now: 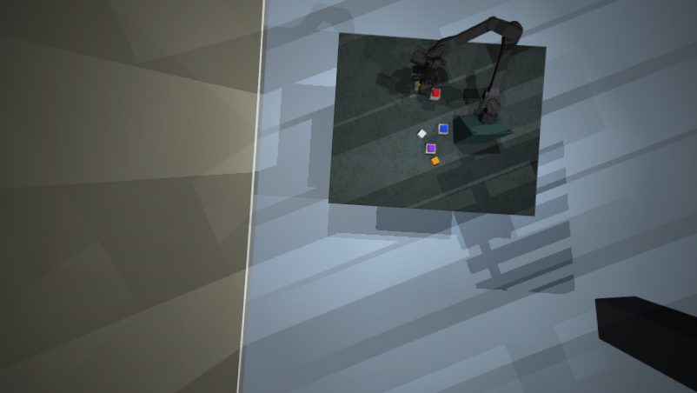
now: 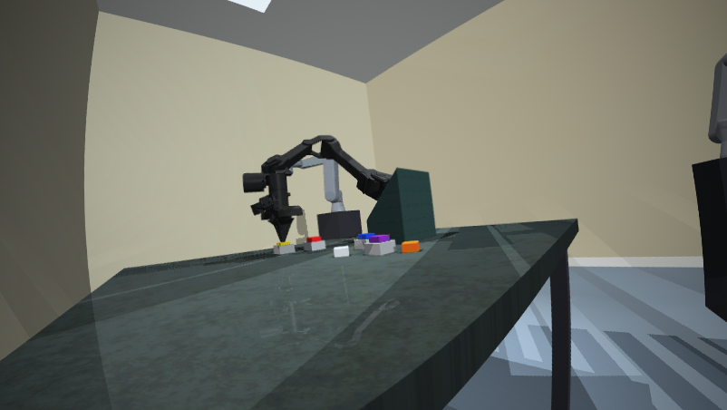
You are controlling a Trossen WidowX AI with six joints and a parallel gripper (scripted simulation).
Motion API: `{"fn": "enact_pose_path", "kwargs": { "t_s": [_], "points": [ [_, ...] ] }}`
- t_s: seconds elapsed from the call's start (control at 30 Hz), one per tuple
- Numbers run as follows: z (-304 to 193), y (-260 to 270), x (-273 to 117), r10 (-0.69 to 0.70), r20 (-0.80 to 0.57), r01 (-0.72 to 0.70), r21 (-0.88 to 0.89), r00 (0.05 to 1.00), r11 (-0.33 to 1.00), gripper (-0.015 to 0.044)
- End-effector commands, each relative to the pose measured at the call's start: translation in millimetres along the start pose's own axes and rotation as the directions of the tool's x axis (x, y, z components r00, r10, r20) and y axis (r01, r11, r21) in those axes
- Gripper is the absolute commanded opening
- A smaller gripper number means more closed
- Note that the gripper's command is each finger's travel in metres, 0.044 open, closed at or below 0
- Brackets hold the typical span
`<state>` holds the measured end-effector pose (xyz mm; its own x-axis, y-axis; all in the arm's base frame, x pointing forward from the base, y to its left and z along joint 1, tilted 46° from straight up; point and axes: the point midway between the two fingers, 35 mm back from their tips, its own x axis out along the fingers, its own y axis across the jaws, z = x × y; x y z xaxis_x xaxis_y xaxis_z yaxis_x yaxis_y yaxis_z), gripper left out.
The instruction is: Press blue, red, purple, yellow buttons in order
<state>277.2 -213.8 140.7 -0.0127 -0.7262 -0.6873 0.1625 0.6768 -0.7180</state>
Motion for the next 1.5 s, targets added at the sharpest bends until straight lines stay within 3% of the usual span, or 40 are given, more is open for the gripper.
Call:
{"fn": "enact_pose_path", "kwargs": {
  "t_s": [0.0,0.47,0.6,0.77,0.9,1.23,1.47],
  "points": [
    [-0.5,1.7,1.9,0.005,-0.001,-0.005,-0.007,1.0,1.0,0.002],
    [-0.5,1.7,1.9,0.005,-0.001,-0.005,-0.007,1.0,1.0,0.002],
    [-0.3,1.8,-27.7,0.007,-0.001,-0.007,-0.007,1.0,1.0,0.002],
    [-0.4,1.8,-30.3,0.007,-0.001,-0.007,-0.007,1.0,1.0,0.002],
    [11.4,29.3,-33.1,0.043,0.01,-0.042,-0.022,0.999,0.999,0.0125],
    [34.4,185.9,-61.9,0.167,0.003,-0.166,-0.076,0.986,0.983,0.0388],
    [10.3,288.4,-85.5,0.152,-0.022,-0.153,-0.059,0.988,0.986,0.04]
  ]
}}
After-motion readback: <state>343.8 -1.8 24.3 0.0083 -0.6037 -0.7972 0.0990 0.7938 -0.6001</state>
